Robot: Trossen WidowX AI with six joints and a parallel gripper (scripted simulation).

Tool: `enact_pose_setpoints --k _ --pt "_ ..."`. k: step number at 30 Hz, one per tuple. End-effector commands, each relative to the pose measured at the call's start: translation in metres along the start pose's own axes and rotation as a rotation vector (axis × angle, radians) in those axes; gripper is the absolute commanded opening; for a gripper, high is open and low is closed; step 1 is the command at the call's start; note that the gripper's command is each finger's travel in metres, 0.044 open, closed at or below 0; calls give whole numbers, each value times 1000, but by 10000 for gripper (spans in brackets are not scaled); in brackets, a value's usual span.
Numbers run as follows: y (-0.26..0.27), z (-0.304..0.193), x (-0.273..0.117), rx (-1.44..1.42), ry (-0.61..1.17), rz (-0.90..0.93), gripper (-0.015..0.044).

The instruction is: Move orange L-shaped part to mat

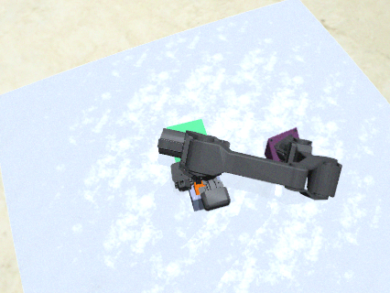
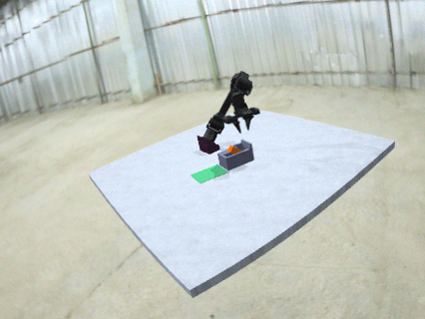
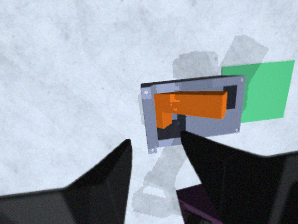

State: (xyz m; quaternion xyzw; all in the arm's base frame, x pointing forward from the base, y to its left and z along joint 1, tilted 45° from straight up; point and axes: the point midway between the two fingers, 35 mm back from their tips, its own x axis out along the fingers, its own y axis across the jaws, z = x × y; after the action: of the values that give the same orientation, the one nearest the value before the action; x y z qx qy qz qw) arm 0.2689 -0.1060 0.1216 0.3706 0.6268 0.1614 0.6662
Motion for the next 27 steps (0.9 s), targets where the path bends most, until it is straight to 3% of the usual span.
enact_pose_setpoints --k 1,17,27 --pt "-6 1 -1 -112 0 -2 280" --pt "-74 8 -4 -1489 13 6 280" --pt "-77 8 -4 -1547 14 7 280"
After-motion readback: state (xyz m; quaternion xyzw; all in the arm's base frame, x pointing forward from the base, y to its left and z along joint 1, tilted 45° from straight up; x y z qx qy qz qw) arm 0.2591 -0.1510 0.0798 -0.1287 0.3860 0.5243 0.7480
